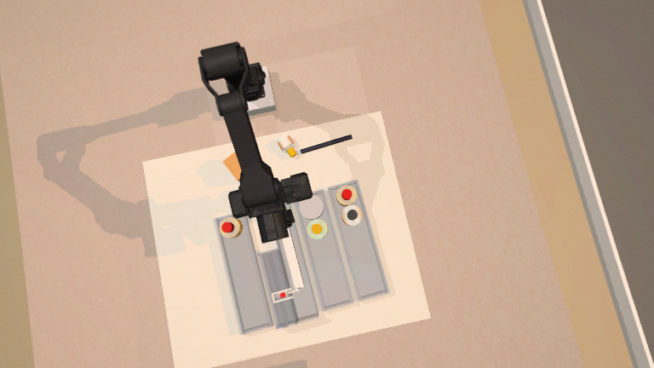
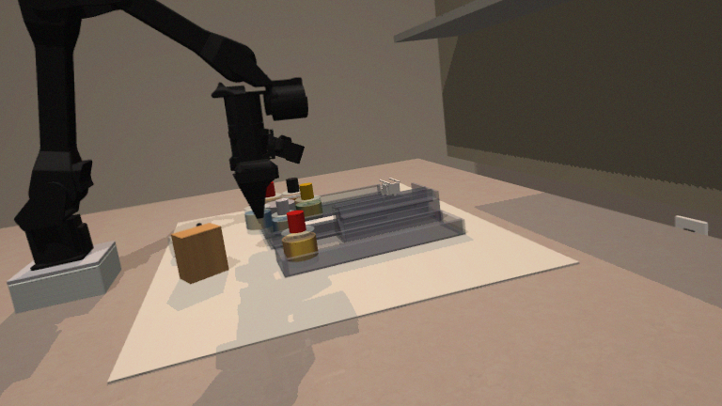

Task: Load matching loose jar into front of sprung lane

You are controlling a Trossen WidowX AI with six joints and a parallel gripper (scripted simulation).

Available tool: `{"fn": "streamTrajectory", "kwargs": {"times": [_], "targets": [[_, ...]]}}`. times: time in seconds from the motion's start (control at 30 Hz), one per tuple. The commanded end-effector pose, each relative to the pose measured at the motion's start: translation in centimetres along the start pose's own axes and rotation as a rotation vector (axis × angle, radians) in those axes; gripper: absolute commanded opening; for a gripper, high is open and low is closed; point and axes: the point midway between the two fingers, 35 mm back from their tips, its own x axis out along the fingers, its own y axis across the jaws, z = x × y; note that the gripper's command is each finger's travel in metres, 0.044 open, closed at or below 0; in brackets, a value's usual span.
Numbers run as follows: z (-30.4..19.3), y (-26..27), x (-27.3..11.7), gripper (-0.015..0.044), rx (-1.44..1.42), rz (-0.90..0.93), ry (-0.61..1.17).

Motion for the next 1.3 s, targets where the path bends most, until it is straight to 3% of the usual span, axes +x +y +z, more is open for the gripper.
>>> {"fn": "streamTrajectory", "kwargs": {"times": [0.0,1.27], "targets": [[1.1,0.0,-0.4,0.0,-0.003,-0.002,-0.031],[2.6,0.0,-0.7,0.0,-0.003,-0.002,-0.032]]}}
